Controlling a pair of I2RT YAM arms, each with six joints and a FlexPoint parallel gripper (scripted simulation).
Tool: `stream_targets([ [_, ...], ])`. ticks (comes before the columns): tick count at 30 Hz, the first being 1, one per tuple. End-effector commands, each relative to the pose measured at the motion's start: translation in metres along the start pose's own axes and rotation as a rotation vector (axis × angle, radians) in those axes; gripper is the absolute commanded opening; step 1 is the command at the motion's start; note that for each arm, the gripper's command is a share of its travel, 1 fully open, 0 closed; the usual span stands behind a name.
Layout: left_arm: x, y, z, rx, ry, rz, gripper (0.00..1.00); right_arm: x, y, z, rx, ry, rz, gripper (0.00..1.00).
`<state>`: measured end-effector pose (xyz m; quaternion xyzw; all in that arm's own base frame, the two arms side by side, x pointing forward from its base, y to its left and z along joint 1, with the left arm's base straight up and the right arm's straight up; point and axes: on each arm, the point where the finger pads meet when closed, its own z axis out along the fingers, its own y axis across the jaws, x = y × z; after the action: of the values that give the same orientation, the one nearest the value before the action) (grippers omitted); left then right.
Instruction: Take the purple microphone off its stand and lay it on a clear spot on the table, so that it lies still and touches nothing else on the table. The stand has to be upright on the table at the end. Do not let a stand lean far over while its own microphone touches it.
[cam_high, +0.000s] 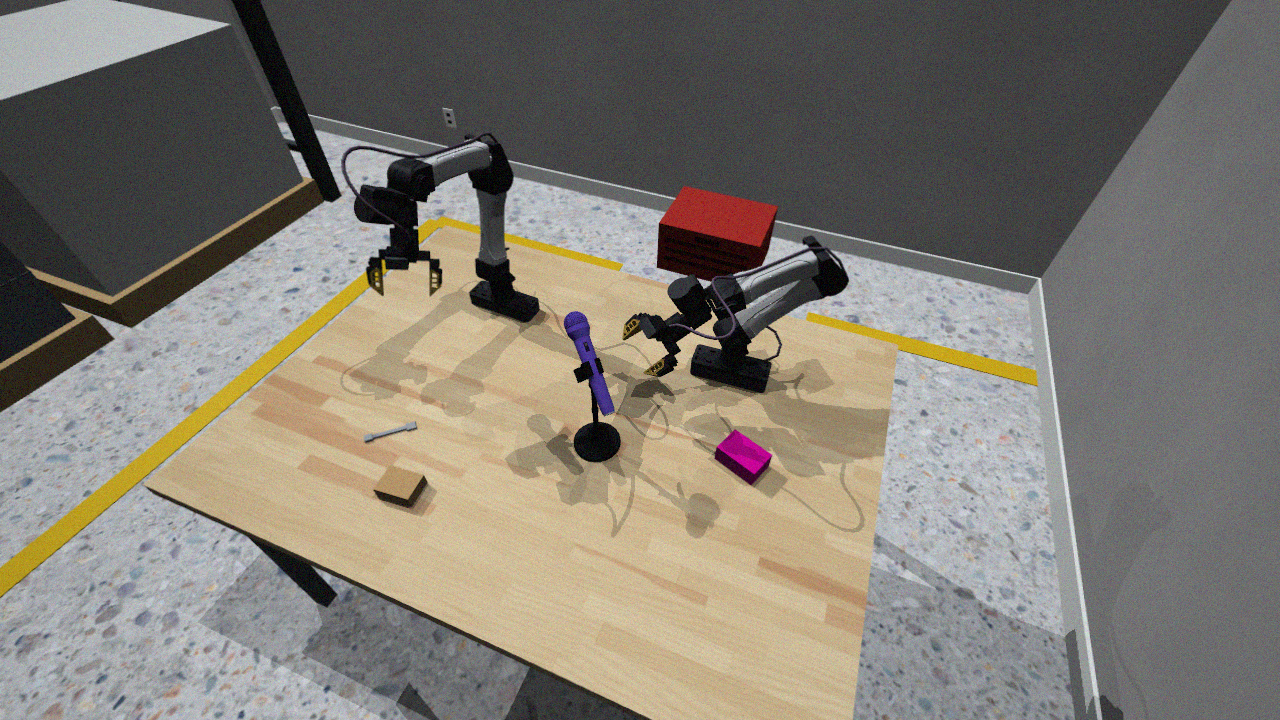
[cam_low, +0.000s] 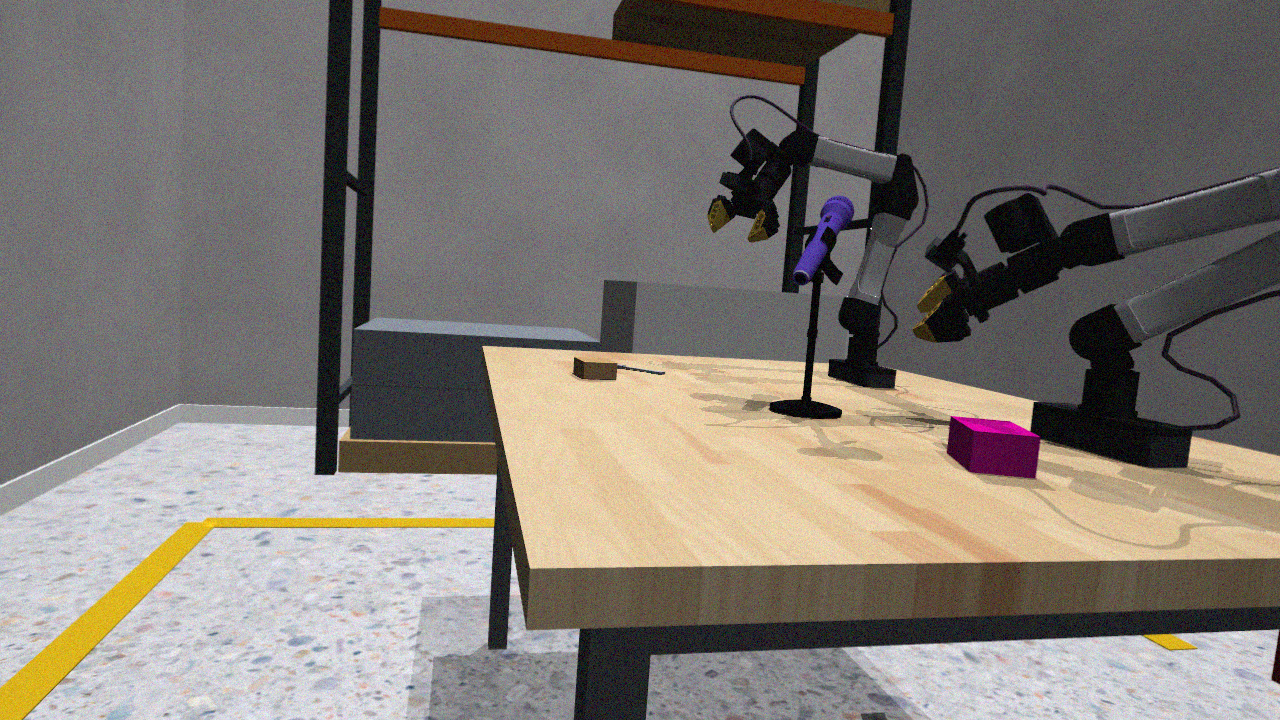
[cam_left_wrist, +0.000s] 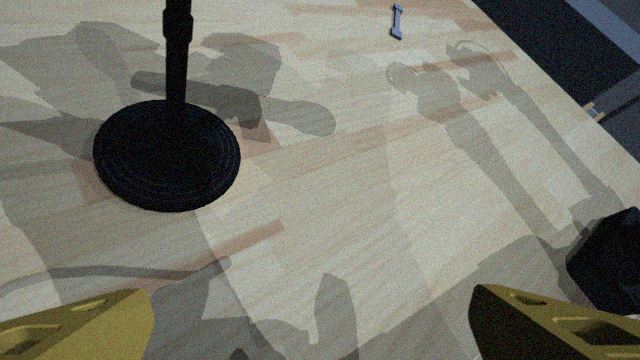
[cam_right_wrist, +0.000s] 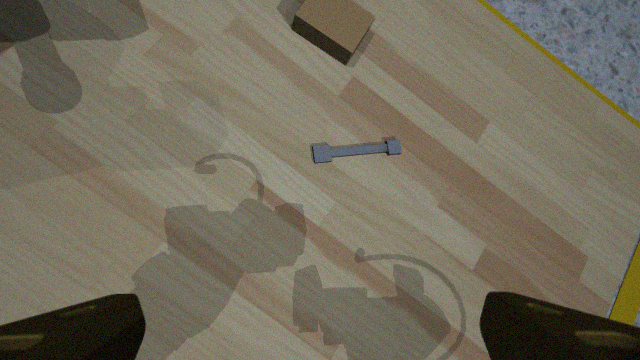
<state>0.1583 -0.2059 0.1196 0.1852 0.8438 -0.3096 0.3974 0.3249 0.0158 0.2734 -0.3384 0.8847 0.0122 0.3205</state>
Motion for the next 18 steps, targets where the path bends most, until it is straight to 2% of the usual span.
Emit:
stream_targets([
  [1, -0.0045, -0.0022, -0.0006, 0.005, -0.011, 0.000, 1.00, -0.0036, -0.0014, -0.0039, 0.011, -0.014, -0.005, 1.00],
  [18, -0.0069, -0.0035, -0.0014, 0.008, -0.015, -0.001, 1.00, -0.0090, -0.0037, -0.0093, 0.028, -0.035, -0.012, 1.00],
])
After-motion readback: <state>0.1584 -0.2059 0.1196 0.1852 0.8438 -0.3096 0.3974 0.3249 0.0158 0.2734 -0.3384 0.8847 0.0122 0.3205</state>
